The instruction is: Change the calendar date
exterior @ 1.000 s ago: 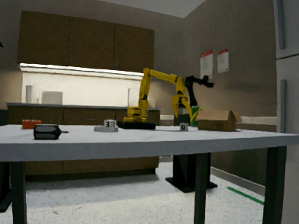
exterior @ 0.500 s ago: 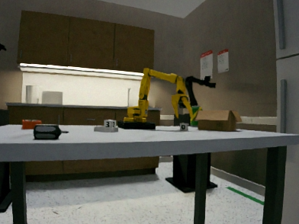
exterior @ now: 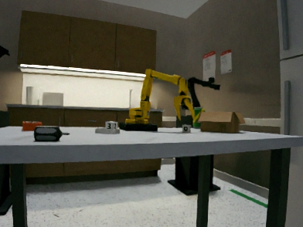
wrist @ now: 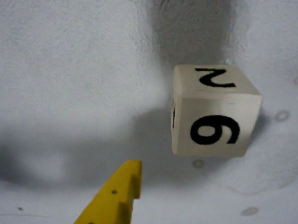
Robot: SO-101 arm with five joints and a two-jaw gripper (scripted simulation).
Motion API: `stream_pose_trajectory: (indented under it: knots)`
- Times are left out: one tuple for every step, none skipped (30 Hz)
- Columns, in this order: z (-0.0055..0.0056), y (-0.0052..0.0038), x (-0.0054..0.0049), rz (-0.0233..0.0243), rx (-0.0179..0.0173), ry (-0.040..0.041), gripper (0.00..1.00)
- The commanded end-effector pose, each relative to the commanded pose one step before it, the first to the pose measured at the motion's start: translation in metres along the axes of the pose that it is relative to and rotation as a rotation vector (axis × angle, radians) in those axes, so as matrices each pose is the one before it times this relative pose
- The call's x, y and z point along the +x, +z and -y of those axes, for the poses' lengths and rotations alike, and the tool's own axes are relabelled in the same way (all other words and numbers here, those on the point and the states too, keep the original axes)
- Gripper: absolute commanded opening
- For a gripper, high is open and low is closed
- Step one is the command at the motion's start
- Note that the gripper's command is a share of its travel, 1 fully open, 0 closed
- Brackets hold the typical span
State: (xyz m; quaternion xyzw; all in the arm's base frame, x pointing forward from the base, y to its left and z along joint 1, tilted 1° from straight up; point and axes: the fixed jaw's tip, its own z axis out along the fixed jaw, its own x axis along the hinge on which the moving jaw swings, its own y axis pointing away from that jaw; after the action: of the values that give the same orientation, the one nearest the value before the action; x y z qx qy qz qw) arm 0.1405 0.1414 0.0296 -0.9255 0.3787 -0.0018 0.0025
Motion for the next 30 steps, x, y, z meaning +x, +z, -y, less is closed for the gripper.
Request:
stream_pose_trajectory:
  knots:
    - [0.00008,0.005775,0.00112,0.00147,-0.01236,-0.00212,0.35]
    - [0.0001,0.001096,-0.00001,0.0,0.0,0.0,0.35]
    - [0.0001,0.001198,-0.00001,0.0,0.0,0.0,0.35]
    - [0.0001,0.001294,0.0,0.0,0.0,0.0,0.35]
    - [0.0,0.0,0.0,0.0,0.0,0.0,0.35]
    - [0.0,0.0,0.0,0.0,0.0,0.0,0.35]
    - [0.0001,0.001385,-0.00001,-0.00003,-0.00002,0.0,0.35]
    - [0.00009,0.001462,-0.00001,0.0,0.0,0.0,0.35]
    - [0.00008,0.001528,-0.00001,0.0,0.0,0.0,0.35]
    - [0.00007,0.001583,-0.00001,0.0,0.0,0.0,0.35]
    - [0.00005,0.001631,-0.00001,0.0,0.0,0.0,0.35]
    - [0.00004,0.001655,-0.00001,0.0,0.0,0.0,0.35]
    - [0.00003,0.00168,-0.00001,0.0,0.0,0.0,0.35]
    - [0.00001,0.001675,-0.00001,0.0,0.0,0.0,0.35]
    - [-0.00001,0.001675,-0.00001,0.0,0.0,0.0,0.35]
    - [-0.00002,0.001645,-0.00001,0.0,0.0,0.0,0.35]
    - [-0.00004,0.00161,-0.00001,0.0,0.0,0.0,0.35]
    - [-0.00006,0.001562,-0.00001,0.0,0.0,0.0,0.35]
    - [-0.00006,0.001503,-0.00001,0.0,0.0,0.0,0.35]
    - [-0.00008,0.001431,-0.00001,0.0,0.0,0.0,0.35]
    - [-0.00008,0.001353,-0.00001,0.0,0.0,0.0,0.35]
    - [0.0,0.0,0.0,0.0,0.0,0.0,0.35]
    - [0.0,0.0,0.0,0.0,0.0,0.0,0.35]
    - [-0.00009,0.001262,-0.00001,0.00001,0.0,0.0,0.35]
    - [-0.00009,0.001162,-0.00001,0.0,0.0,0.0,0.35]
    - [-0.00009,0.00106,0.0,0.0,0.0,0.0,0.35]
    - [-0.00009,0.000952,-0.00001,0.0,0.0,0.0,0.35]
    - [-0.00008,0.000837,-0.00001,0.0,0.0,0.0,0.35]
    - [-0.00008,0.000729,0.0,0.0,0.0,0.0,0.35]
    - [-0.00006,0.000615,-0.00001,0.0,0.0,0.0,0.35]
